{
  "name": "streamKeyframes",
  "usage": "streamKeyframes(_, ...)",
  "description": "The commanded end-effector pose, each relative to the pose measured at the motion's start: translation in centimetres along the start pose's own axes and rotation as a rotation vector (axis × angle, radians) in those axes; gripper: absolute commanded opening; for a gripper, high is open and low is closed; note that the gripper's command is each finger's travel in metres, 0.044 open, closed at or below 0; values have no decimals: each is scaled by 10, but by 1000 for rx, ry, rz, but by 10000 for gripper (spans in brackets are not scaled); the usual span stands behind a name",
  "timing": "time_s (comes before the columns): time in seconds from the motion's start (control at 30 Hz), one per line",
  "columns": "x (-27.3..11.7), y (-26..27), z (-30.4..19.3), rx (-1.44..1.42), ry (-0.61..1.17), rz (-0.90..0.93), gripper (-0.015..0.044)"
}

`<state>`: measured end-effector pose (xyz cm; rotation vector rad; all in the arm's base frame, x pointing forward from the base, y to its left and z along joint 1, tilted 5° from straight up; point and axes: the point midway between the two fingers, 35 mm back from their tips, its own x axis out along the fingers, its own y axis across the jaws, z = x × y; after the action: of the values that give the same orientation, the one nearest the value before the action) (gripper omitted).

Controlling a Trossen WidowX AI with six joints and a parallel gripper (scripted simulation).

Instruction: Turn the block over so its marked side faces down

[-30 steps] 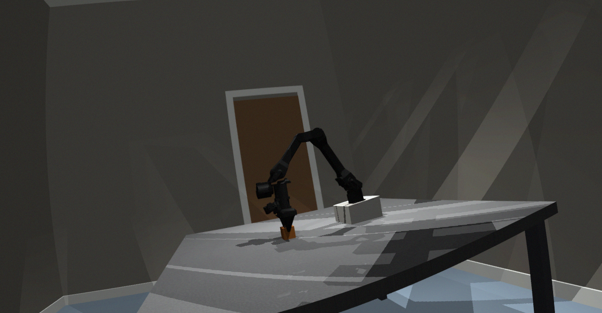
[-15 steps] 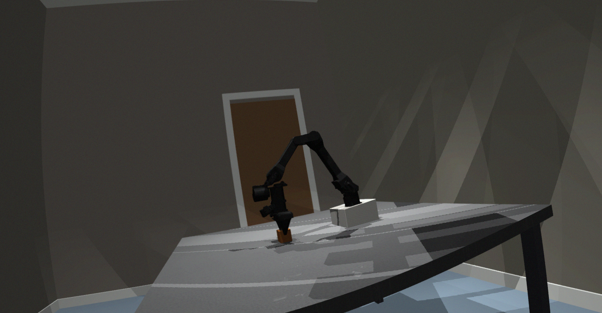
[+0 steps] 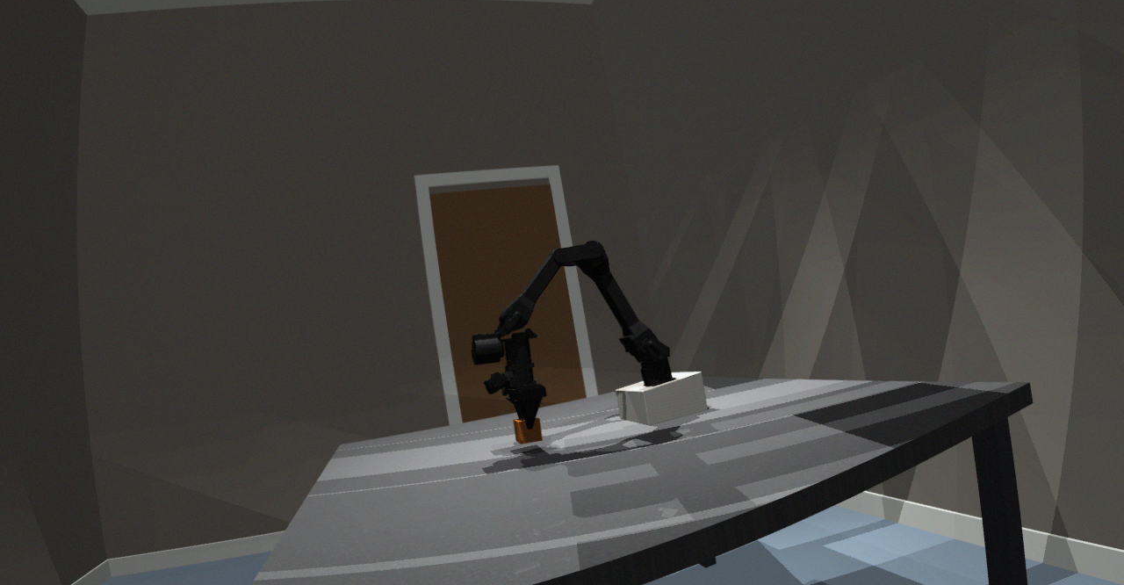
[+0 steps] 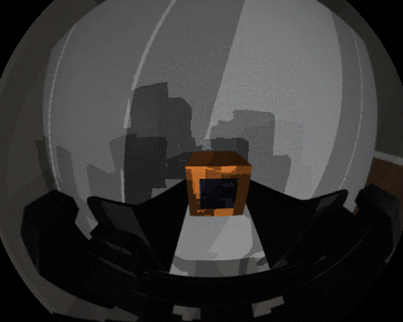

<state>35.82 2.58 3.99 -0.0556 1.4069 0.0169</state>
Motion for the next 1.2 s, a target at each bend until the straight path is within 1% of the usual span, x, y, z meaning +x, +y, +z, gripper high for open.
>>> streamKeyframes(0.0,2,0,-1,0,-57,-4,0)
streamKeyframes(0.83,4,-1,-8,-1,-458,-4,0)
streamKeyframes(1.03,4,-1,-8,-1,-471,-4,0)
streamKeyframes(1.17,13,0,-4,-7,-514,-8,0)
